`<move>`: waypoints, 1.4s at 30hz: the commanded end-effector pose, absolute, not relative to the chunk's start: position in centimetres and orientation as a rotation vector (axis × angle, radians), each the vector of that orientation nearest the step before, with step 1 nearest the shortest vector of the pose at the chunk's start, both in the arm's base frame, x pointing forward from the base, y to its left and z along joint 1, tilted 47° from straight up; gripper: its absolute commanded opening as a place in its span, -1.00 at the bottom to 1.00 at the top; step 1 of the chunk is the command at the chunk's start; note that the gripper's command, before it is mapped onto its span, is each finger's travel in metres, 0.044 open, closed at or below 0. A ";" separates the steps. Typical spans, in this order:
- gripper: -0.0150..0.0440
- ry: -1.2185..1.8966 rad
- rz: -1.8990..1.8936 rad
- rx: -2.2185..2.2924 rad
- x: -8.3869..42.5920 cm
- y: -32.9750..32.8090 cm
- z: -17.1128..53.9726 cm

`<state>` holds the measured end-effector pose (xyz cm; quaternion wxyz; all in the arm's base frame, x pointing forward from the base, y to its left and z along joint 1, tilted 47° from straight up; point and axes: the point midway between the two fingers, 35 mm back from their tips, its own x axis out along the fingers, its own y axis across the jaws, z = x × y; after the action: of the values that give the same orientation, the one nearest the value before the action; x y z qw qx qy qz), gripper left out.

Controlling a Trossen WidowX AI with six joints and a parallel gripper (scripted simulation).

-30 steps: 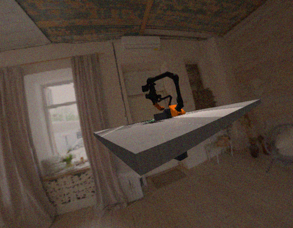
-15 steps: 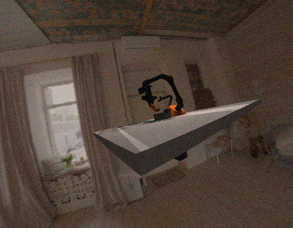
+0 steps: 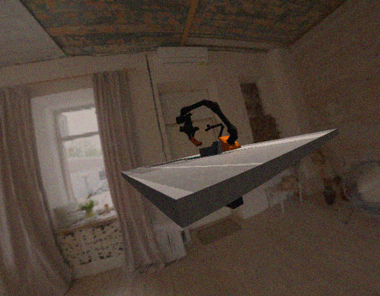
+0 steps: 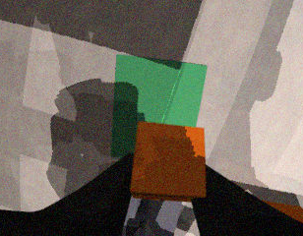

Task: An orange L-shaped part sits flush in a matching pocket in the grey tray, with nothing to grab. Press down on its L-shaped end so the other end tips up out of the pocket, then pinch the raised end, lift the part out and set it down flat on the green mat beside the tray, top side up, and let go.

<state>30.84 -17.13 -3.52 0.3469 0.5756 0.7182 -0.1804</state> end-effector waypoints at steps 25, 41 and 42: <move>-0.49 1.875 -0.466 1.488 30.5 -15.1 -6.5; -0.49 1.875 -0.465 1.488 30.2 -13.3 -8.3; -0.49 1.875 -0.465 1.489 30.2 -13.2 -8.4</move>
<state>30.23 -13.67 -8.08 0.3460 0.5708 0.7226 -0.1799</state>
